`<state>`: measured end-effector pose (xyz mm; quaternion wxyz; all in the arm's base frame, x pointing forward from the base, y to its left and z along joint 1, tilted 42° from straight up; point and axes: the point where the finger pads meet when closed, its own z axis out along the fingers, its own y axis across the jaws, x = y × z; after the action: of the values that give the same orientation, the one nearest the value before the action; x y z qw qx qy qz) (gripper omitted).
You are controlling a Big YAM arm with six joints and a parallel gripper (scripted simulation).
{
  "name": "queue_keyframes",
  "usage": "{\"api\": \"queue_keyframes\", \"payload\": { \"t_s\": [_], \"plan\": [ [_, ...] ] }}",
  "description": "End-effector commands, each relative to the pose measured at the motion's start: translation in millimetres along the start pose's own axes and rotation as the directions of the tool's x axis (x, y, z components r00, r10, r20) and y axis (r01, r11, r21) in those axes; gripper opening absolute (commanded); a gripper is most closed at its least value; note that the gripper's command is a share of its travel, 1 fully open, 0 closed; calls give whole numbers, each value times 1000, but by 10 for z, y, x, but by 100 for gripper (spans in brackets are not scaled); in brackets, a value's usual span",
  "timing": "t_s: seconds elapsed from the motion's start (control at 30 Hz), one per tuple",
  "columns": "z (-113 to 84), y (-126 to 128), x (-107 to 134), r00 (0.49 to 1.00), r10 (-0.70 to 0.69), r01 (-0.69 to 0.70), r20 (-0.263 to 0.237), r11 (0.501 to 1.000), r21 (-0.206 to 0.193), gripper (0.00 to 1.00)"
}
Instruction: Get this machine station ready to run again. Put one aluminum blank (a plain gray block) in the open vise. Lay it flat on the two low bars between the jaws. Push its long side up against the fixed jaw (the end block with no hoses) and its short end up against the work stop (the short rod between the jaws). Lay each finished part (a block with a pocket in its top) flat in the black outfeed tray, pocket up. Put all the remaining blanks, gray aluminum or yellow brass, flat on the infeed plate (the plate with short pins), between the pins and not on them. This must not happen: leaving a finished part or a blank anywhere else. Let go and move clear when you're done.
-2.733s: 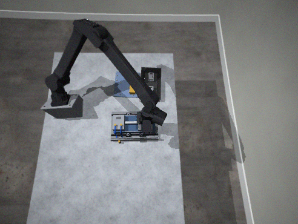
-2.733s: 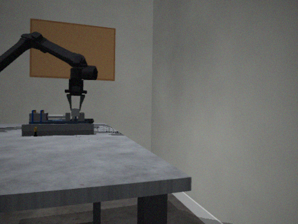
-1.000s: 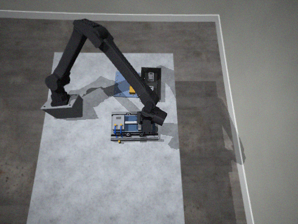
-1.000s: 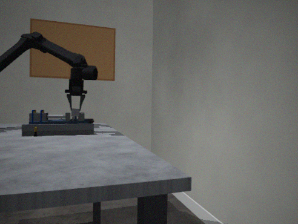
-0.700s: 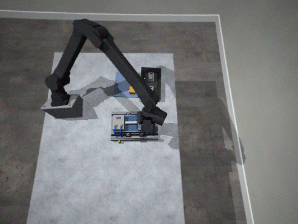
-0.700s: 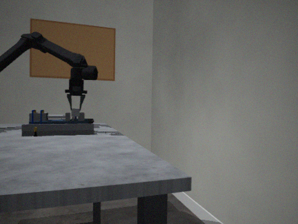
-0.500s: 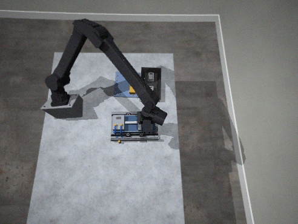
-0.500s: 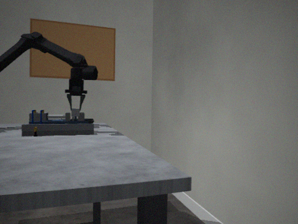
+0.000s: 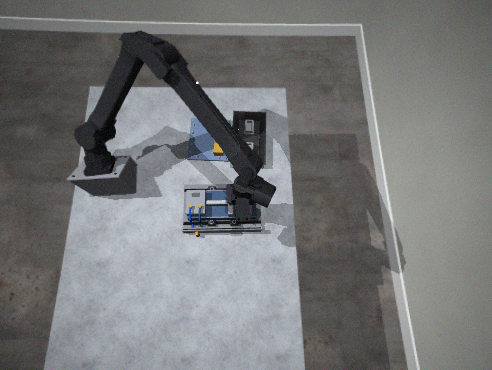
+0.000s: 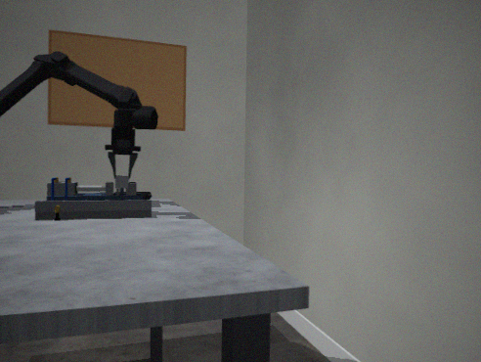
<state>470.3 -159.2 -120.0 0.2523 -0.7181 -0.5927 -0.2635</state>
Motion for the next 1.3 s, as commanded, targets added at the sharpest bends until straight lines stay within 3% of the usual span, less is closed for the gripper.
{"api": "queue_keyframes", "payload": {
  "t_s": [0.0,1.27],
  "plan": [
    [-209,271,139,997,-70,71,29,996,-49,0],
    [-234,277,184,997,-71,72,25,997,-41,0]
  ]
}}
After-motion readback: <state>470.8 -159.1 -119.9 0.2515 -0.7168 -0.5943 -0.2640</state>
